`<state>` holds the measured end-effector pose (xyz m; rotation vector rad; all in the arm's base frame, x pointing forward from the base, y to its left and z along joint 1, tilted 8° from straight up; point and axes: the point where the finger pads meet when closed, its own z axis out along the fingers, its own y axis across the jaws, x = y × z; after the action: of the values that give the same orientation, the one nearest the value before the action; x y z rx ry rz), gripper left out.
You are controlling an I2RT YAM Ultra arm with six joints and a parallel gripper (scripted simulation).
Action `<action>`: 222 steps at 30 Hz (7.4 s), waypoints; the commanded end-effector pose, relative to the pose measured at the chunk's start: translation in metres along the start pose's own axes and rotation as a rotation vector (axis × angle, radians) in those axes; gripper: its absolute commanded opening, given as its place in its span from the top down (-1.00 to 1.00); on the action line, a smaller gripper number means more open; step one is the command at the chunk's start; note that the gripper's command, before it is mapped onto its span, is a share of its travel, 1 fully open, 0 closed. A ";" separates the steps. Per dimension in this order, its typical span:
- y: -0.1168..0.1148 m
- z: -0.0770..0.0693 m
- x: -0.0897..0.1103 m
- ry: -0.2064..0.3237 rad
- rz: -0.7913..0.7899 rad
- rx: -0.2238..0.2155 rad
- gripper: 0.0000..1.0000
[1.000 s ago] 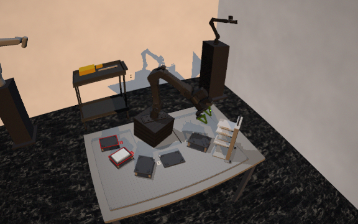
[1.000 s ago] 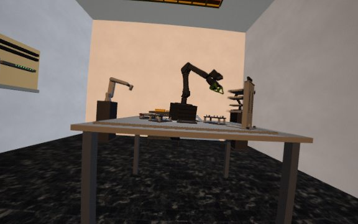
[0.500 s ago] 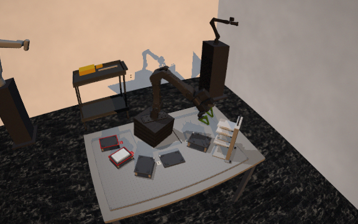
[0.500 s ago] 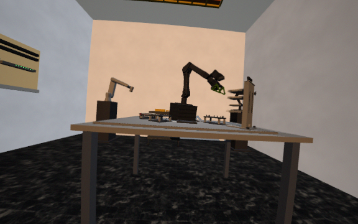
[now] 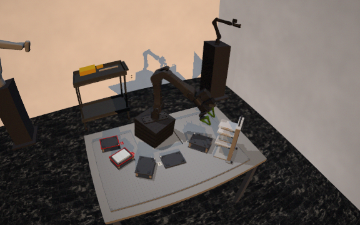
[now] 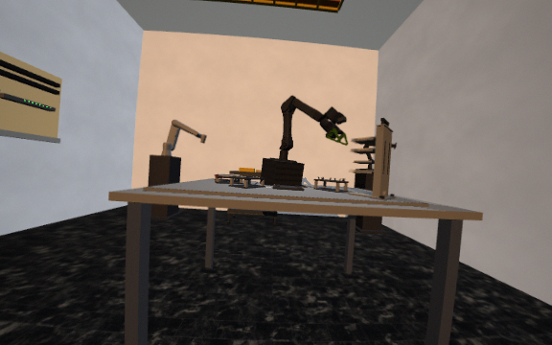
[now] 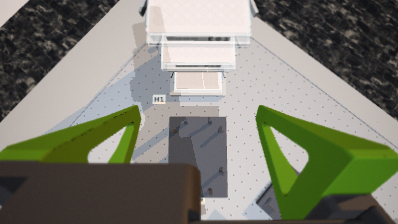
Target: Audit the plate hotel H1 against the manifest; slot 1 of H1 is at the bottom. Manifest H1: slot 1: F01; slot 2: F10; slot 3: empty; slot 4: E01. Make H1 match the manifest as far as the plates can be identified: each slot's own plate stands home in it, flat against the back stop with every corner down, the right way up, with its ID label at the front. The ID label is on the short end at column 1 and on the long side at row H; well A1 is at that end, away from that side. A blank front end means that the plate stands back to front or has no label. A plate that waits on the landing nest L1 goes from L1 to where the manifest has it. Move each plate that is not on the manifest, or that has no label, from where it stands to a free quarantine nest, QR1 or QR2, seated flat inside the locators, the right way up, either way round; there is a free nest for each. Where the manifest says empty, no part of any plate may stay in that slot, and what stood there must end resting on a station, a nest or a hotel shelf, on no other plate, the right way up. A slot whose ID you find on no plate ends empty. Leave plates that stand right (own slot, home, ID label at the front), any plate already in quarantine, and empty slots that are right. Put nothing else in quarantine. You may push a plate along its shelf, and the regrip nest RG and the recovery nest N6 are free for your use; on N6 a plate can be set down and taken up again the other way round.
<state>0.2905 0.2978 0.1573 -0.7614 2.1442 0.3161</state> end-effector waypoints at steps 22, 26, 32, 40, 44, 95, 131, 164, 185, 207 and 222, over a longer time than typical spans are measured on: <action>0.001 -0.003 -0.014 -0.043 0.007 -0.004 -1.00; 0.001 -0.003 -0.014 -0.043 0.007 -0.004 -1.00; 0.001 -0.003 -0.014 -0.043 0.007 -0.004 -1.00; 0.001 -0.003 -0.014 -0.043 0.007 -0.004 -1.00; 0.001 -0.003 -0.014 -0.043 0.007 -0.004 -1.00; 0.001 -0.003 -0.014 -0.043 0.007 -0.004 -1.00; 0.001 -0.019 0.013 -0.042 0.007 -0.004 -1.00; 0.001 0.016 0.045 -0.042 0.007 -0.004 -1.00; 0.001 0.027 0.032 -0.042 0.007 -0.004 -1.00; 0.001 0.036 0.022 -0.042 0.007 -0.004 -1.00; 0.001 0.036 0.022 -0.042 0.007 -0.004 -1.00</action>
<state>0.2977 0.3017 0.1063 -0.7577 2.1379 0.3202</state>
